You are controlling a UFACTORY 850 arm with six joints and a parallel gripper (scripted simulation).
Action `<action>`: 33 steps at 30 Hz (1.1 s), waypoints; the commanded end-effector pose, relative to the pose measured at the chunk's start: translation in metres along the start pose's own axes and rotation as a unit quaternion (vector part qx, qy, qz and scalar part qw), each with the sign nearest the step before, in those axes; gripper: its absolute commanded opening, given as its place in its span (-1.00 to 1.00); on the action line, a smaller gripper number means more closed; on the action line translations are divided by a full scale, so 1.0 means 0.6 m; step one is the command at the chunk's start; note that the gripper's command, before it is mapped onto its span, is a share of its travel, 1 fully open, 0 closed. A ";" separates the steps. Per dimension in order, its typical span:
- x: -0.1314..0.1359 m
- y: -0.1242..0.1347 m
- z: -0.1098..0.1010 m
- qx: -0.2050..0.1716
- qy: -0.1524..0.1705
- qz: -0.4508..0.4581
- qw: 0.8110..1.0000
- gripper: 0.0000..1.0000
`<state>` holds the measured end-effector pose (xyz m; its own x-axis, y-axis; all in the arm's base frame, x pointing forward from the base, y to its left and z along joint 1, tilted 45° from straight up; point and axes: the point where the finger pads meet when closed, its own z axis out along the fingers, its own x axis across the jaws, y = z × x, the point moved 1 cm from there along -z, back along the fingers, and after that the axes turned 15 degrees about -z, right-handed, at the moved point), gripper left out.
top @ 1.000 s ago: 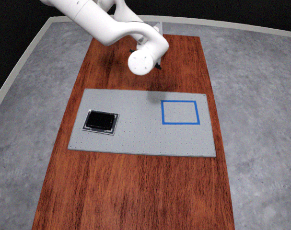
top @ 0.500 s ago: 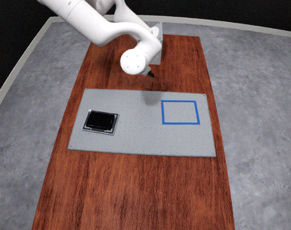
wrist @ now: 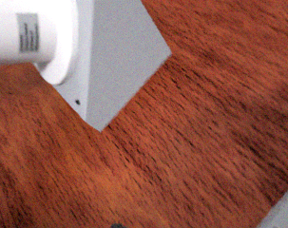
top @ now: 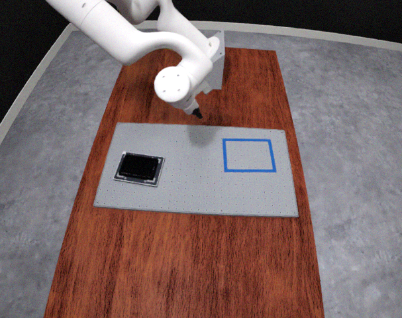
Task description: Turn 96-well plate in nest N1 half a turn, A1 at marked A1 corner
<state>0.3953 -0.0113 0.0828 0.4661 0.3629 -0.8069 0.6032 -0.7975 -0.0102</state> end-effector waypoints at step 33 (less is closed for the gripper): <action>-0.016 0.177 -0.052 -0.116 0.103 0.190 0.969 1.00</action>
<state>0.4618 -0.0735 0.1028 0.7342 0.2006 -0.6487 0.5194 -0.7812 0.3464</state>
